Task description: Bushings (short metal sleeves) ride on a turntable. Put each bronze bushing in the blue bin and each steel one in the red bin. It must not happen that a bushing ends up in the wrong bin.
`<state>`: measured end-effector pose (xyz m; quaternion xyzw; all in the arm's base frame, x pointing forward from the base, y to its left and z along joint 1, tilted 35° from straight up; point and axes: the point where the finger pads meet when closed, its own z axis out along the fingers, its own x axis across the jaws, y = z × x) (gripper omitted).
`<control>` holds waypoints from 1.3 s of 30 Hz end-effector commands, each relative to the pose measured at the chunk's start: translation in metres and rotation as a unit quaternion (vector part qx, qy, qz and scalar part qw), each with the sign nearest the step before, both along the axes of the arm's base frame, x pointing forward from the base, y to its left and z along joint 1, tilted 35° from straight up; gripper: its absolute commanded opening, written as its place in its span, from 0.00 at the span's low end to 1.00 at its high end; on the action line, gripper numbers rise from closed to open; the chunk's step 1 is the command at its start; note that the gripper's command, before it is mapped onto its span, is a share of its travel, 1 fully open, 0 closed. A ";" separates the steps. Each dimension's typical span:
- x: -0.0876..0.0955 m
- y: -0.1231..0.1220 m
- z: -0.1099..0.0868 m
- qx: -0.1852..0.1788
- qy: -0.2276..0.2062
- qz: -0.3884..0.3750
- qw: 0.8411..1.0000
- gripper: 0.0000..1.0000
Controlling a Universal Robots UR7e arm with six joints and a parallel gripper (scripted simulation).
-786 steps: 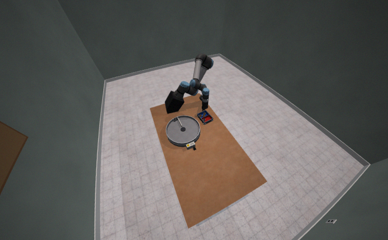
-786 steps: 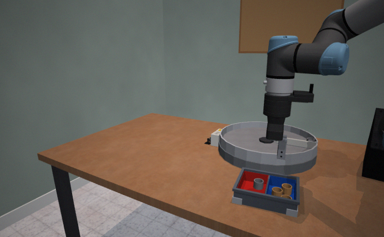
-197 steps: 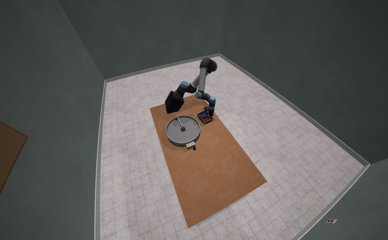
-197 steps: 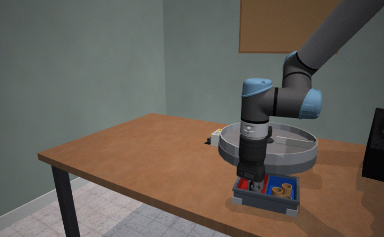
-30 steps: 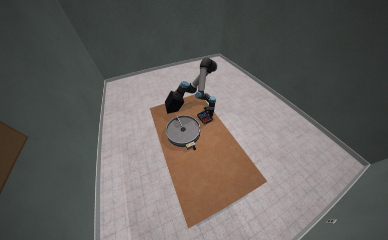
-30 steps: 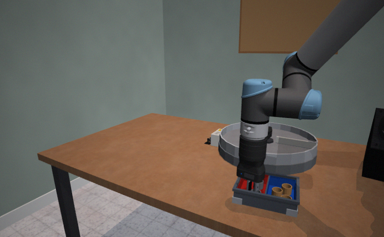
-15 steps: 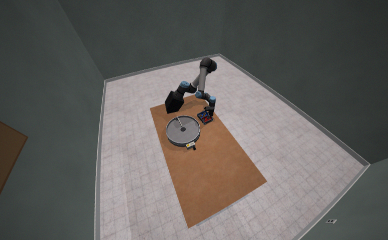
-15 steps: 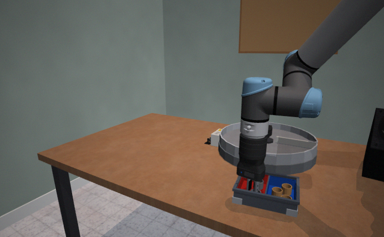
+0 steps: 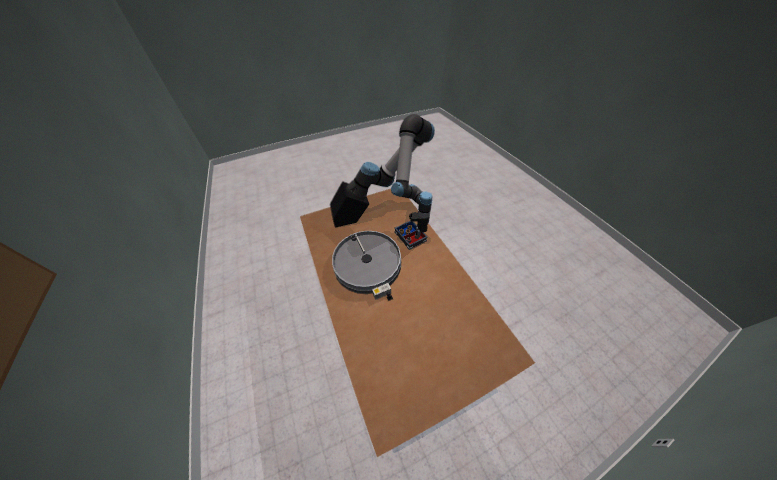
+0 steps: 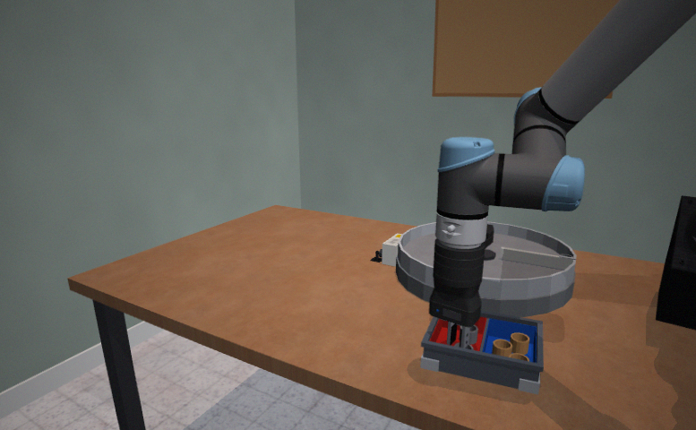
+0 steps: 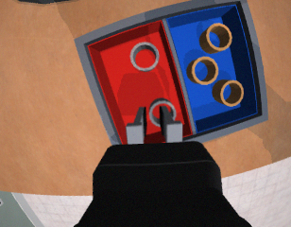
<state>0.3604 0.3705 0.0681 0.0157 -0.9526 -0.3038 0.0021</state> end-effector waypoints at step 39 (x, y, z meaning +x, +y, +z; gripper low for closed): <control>0.002 -0.055 0.078 0.000 -0.001 0.000 1.000 0.42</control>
